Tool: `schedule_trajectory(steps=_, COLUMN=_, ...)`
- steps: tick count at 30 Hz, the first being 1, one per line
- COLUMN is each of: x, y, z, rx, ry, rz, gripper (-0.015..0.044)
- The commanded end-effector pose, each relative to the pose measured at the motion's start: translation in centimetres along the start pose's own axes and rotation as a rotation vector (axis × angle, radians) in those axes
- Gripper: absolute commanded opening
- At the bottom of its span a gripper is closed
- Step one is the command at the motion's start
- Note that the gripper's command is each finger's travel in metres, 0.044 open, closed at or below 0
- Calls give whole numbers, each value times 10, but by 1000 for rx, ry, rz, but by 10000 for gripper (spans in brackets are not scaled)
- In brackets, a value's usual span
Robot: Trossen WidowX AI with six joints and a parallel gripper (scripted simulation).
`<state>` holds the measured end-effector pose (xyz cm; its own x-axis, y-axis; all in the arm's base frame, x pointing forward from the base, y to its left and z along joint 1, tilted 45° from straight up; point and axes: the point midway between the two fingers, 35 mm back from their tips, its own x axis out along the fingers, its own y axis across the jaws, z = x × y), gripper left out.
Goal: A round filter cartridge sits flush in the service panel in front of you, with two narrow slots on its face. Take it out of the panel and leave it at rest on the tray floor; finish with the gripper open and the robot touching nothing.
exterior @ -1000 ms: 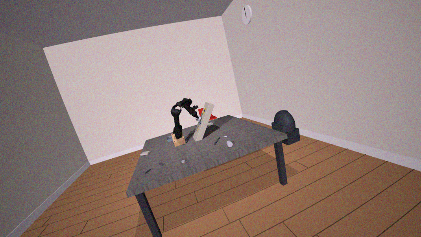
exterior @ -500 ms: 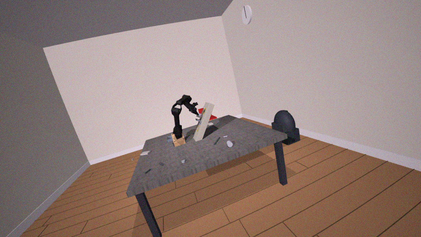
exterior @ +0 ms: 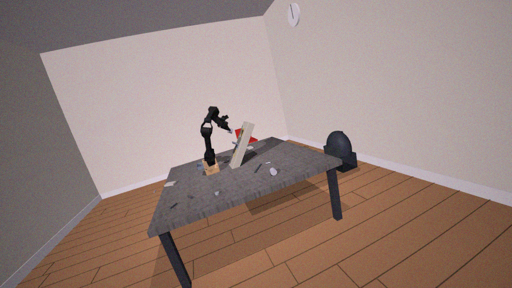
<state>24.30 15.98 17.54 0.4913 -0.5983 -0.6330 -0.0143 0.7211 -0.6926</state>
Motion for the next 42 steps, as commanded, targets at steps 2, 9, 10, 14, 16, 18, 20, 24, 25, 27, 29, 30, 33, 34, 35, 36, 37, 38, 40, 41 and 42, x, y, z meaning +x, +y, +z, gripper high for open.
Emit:
schedule_trajectory(steps=2, x=1, y=18, z=3, rx=13, ry=18, rz=-9, gripper=0)
schedule_trajectory(steps=9, x=6, y=47, z=7, rx=50, ry=42, rz=-28, gripper=0)
schedule_trajectory(steps=10, x=7, y=51, z=8, rx=55, ry=45, rz=-31, gripper=0)
schedule_trajectory(steps=14, x=12, y=68, z=9, rx=76, ry=58, rz=-43, gripper=0)
schedule_trajectory(steps=16, x=14, y=76, z=9, rx=87, ry=64, rz=-50, gripper=0)
schedule_trajectory(steps=18, x=17, y=84, z=8, rx=97, ry=69, rz=-56, gripper=0)
schedule_trajectory(steps=20, x=16, y=76, z=8, rx=78, ry=67, rz=-53, gripper=0)
schedule_trajectory(steps=24, x=15, y=98, z=-4, rx=-27, ry=91, rz=11, gripper=0)
schedule_trajectory(steps=25, x=15, y=104, z=-8, rx=-59, ry=97, rz=31, gripper=0)
schedule_trajectory(steps=27, x=14, y=117, z=-15, rx=-125, ry=108, rz=72, gripper=0)
schedule_trajectory(steps=29, x=13, y=130, z=-22, rx=-191, ry=115, rz=114, gripper=0)
schedule_trajectory(steps=30, x=13, y=137, z=-26, rx=-224, ry=118, rz=135, gripper=0)
schedule_trajectory(steps=33, x=11, y=156, z=-38, rx=-326, ry=124, rz=201, gripper=0)
schedule_trajectory(steps=34, x=10, y=162, z=-42, rx=-360, ry=124, rz=223, gripper=0)
schedule_trajectory(steps=35, x=9, y=168, z=-46, rx=-395, ry=124, rz=246, gripper=0)
schedule_trajectory(steps=36, x=8, y=174, z=-50, rx=-429, ry=123, rz=268, gripper=0)
schedule_trajectory(steps=37, x=7, y=181, z=-54, rx=-464, ry=121, rz=291, gripper=0)
schedule_trajectory(steps=38, x=6, y=187, z=-58, rx=-499, ry=119, rz=314, gripper=0)
schedule_trajectory(steps=40, x=4, y=198, z=-67, rx=-569, ry=112, rz=360, gripper=0)
schedule_trajectory(steps=41, x=3, y=204, z=-71, rx=-605, ry=108, rz=384, gripper=0)
schedule_trajectory(steps=42, x=2, y=210, z=-75, rx=-640, ry=103, rz=407, gripper=0)
